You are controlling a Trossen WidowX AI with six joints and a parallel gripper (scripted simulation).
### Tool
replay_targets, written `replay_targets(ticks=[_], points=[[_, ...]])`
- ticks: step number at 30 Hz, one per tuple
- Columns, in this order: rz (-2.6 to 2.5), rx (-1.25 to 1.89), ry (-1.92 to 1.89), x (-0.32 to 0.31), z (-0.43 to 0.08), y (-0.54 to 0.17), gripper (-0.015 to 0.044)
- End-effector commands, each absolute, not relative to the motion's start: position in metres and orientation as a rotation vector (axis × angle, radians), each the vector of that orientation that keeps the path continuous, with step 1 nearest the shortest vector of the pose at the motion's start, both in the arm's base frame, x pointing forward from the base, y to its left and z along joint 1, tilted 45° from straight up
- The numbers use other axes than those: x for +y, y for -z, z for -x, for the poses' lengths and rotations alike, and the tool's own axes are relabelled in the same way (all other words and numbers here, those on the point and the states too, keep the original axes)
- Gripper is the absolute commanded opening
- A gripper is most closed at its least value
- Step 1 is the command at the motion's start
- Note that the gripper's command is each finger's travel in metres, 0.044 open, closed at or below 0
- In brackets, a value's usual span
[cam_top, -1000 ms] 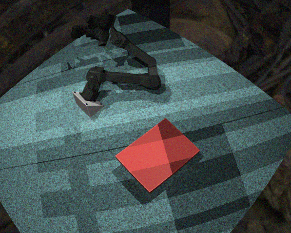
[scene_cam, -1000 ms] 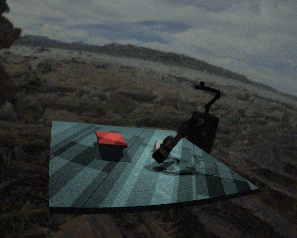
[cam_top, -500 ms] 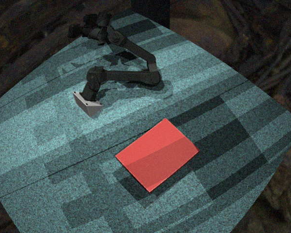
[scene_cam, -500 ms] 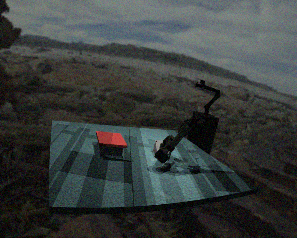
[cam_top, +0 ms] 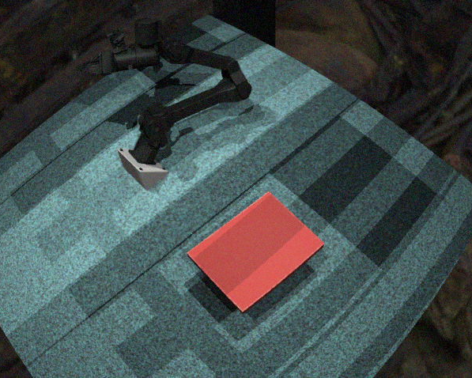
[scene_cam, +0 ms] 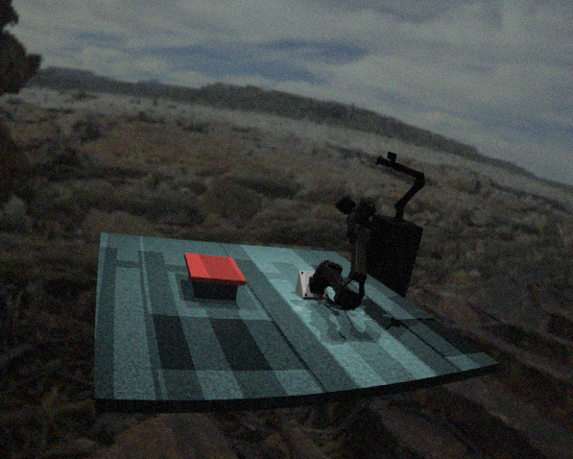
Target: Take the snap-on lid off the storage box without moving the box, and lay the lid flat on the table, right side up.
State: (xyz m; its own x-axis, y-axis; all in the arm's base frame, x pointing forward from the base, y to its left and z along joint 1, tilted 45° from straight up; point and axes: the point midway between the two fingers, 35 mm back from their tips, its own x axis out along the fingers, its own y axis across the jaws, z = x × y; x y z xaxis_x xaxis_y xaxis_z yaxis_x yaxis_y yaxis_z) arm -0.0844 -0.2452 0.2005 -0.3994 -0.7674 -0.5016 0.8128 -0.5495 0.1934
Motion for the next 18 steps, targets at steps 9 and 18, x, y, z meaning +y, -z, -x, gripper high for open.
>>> replay_targets(ticks=[9,18], points=[[-1.194,0.127,1.349,-0.269,-0.077,-0.16,0.0235],[-1.606,0.377,0.832,-0.208,-0.2,-0.137,0.0235]])
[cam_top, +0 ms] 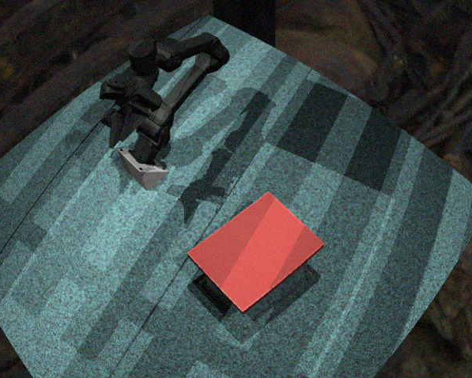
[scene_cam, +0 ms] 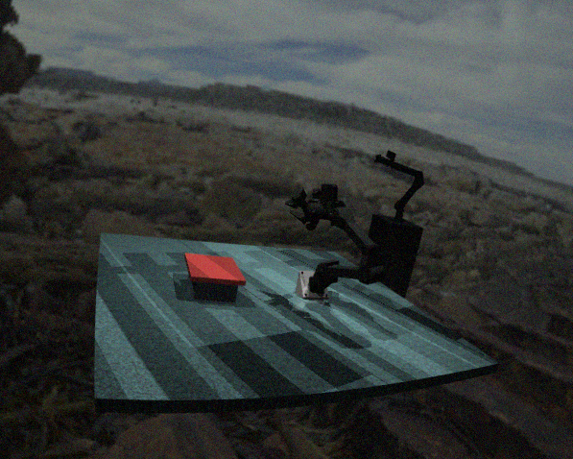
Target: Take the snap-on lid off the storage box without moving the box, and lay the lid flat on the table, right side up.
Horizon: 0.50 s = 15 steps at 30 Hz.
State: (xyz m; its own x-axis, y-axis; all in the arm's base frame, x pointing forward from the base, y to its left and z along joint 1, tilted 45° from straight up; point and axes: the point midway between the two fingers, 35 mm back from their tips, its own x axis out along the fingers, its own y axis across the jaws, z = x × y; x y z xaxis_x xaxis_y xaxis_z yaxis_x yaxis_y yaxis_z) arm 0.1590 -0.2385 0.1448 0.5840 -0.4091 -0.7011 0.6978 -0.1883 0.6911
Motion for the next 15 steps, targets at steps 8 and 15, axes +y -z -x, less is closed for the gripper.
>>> replay_targets(ticks=[8,15], points=[[-1.994,0.708,0.487,-0.123,-0.268,-0.131,0.0235],[-2.186,0.936,0.346,-0.073,-0.29,-0.134,0.0235]])
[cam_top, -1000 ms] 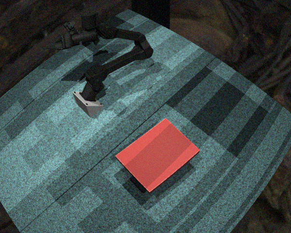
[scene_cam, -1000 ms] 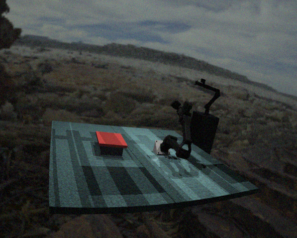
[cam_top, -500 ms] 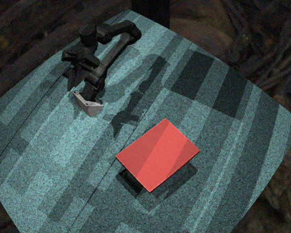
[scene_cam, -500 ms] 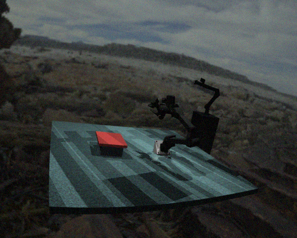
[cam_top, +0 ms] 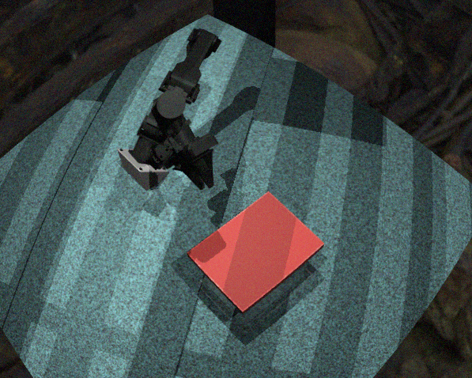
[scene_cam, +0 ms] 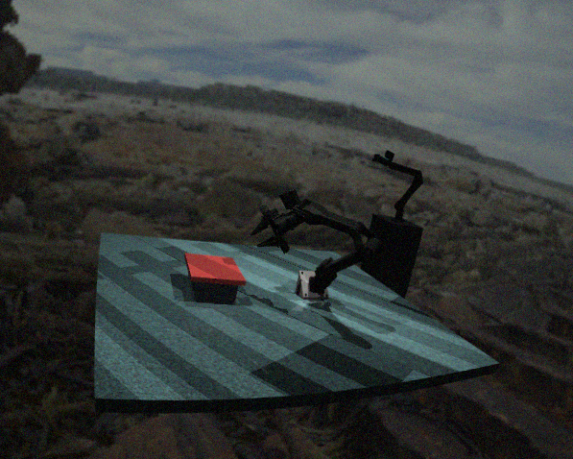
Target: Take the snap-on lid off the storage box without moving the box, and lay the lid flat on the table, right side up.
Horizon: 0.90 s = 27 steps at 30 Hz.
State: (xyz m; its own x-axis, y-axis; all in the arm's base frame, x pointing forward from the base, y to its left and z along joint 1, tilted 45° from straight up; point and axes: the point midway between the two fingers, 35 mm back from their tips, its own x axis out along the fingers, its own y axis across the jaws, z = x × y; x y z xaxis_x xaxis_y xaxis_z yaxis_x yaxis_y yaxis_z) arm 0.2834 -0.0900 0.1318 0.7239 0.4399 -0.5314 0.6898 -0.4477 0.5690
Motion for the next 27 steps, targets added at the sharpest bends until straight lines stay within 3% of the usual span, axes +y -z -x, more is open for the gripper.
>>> replay_targets(ticks=[1,27], points=[[-2.186,0.936,0.346,-0.073,-0.29,-0.134,0.0235],[-2.185,0.937,0.346,-0.029,-0.287,-0.089,0.0235]])
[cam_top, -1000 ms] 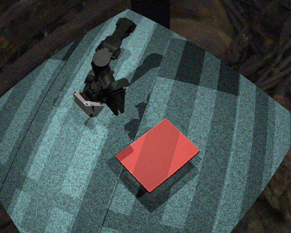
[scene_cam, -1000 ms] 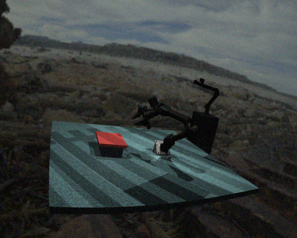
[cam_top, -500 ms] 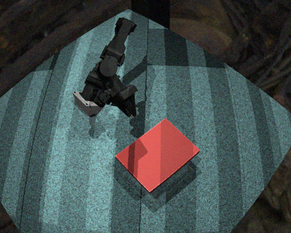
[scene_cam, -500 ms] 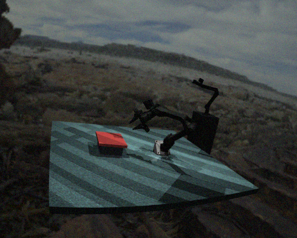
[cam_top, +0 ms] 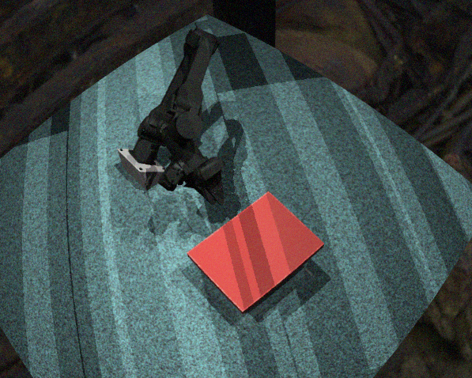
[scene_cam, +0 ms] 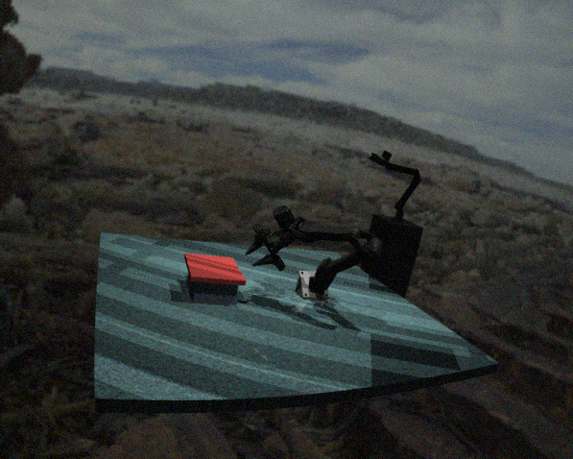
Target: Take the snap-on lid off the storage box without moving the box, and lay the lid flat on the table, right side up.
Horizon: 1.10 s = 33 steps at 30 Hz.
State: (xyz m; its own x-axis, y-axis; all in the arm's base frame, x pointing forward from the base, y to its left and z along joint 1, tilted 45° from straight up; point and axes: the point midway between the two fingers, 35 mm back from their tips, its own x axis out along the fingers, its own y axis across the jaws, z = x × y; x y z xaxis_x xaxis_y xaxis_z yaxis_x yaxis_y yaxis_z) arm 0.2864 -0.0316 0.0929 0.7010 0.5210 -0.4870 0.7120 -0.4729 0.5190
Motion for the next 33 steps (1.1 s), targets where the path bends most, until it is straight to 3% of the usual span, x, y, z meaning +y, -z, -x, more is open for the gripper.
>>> replay_targets(ticks=[1,33], points=[[-2.185,0.937,0.346,-0.029,-0.288,-0.089,0.0235],[-2.183,0.937,0.345,-0.002,-0.326,-0.063,0.0235]])
